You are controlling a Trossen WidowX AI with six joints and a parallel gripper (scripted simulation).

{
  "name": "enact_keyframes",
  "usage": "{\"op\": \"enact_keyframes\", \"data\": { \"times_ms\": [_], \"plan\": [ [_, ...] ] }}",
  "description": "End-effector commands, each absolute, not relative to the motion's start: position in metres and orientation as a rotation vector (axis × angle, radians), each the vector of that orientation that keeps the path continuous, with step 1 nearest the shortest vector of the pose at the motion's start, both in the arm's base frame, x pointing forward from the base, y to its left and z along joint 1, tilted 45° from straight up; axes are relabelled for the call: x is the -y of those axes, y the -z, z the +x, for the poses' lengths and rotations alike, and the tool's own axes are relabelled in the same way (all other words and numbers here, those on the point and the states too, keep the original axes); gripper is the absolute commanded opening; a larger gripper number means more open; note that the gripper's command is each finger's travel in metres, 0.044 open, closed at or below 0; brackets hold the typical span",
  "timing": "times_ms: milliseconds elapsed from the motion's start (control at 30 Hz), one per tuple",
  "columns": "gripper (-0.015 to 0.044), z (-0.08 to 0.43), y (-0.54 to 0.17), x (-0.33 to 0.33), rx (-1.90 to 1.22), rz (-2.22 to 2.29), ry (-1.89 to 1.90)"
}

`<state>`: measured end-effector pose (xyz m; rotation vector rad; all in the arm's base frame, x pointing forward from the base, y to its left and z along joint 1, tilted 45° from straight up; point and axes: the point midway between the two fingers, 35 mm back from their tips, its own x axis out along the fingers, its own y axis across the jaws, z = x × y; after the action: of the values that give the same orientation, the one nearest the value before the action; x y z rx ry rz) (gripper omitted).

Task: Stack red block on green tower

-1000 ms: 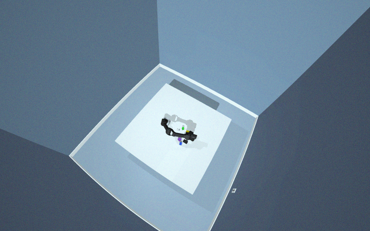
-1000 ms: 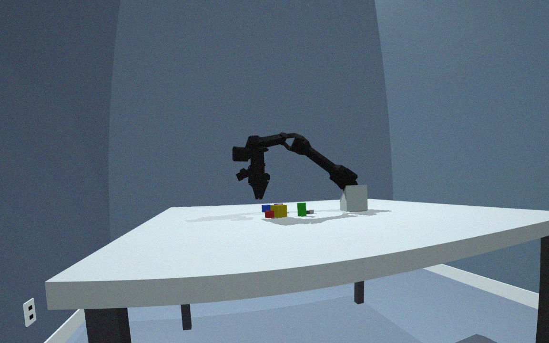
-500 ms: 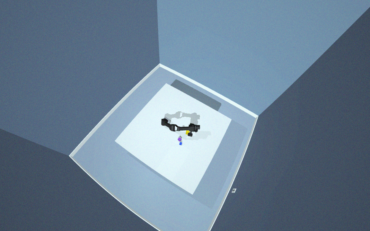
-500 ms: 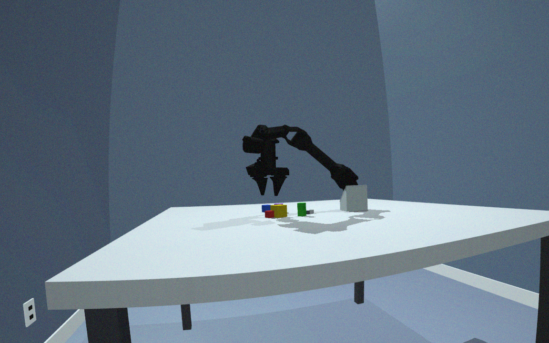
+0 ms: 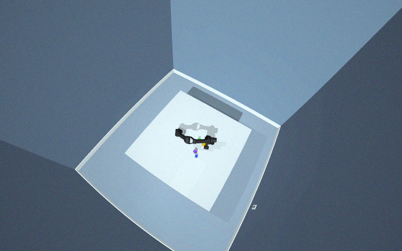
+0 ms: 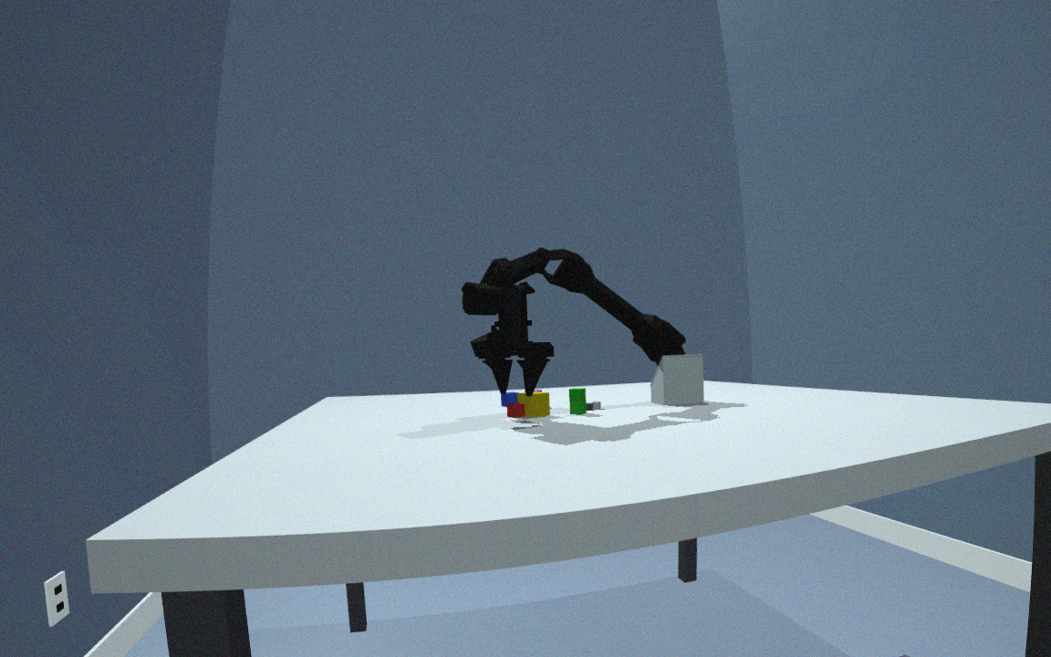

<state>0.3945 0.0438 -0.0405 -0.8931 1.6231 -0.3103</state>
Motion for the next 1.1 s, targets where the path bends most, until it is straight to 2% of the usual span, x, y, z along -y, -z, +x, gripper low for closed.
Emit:
{"op": "enact_keyframes", "data": {
  "times_ms": [0,1067],
  "plan": [
    [0.0440,0.394,0.043,-0.041,-1.622,-0.904,0.307],
    [0.0440,0.394,0.066,-0.019,-1.622,-0.905,0.308]
  ]
}}
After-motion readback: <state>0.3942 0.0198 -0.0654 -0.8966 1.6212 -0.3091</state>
